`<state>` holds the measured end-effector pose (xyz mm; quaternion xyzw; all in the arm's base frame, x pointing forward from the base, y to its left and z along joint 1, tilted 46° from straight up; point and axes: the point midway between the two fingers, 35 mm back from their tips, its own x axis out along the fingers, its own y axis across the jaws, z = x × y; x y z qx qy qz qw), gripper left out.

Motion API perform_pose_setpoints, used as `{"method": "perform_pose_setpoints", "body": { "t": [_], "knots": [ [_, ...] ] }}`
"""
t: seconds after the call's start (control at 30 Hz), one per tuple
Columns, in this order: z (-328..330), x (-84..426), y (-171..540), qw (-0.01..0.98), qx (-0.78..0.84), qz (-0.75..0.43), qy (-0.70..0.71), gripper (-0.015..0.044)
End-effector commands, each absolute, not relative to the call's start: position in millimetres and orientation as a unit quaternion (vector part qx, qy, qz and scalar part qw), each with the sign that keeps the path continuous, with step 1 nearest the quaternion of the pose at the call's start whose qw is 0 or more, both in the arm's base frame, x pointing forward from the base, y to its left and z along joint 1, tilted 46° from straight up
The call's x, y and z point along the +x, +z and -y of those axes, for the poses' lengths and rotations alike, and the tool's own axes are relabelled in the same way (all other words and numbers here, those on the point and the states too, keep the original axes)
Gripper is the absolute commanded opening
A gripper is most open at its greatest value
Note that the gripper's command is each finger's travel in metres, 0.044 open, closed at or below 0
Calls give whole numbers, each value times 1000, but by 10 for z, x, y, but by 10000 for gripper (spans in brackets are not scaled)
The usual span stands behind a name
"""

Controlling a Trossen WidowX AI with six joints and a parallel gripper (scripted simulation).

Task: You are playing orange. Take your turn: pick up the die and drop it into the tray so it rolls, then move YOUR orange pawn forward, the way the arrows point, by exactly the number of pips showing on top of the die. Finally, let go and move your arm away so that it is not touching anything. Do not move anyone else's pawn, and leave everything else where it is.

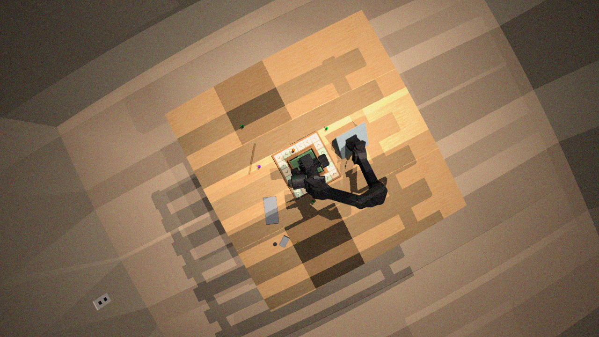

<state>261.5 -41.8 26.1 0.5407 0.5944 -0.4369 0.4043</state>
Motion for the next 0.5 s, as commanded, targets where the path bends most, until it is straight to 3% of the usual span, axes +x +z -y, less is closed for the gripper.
{"method": "perform_pose_setpoints", "body": {
  "t": [0.0,0.23,0.47],
  "knots": [
    [420,2613,270,448,519,-554,-473,0],
    [412,2613,262,508,497,-479,-515,0],
    [438,2692,531,510,497,-477,-516,0]
  ]
}}
